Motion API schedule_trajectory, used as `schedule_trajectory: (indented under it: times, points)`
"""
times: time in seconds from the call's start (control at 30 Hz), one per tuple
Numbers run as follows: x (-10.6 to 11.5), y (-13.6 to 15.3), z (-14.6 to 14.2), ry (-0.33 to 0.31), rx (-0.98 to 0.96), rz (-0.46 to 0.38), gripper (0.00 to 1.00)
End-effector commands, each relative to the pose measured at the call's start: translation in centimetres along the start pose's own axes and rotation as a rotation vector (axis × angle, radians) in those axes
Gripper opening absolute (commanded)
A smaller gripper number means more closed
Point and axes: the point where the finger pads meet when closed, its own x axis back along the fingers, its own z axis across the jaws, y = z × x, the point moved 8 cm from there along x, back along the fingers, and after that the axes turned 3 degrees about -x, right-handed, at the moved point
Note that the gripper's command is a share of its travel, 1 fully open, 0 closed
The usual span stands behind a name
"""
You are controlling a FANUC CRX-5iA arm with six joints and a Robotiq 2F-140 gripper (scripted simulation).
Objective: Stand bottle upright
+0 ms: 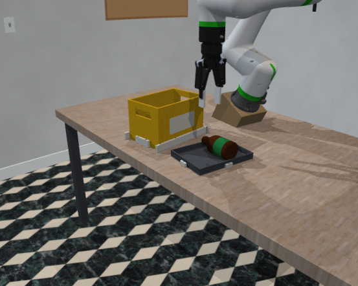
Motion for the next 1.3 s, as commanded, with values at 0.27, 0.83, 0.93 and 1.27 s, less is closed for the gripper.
schedule_trajectory:
  times: [0.27,0.83,0.93,1.27]
  points:
    - [0.02,0.0,0.01,0.0,0.0,0.0,0.0]
    - [0.02,0.0,0.01,0.0,0.0,0.0,0.0]
    - [0.02,0.0,0.01,0.0,0.0,0.0,0.0]
    - [0.02,0.0,0.01,0.0,0.0,0.0,0.38]
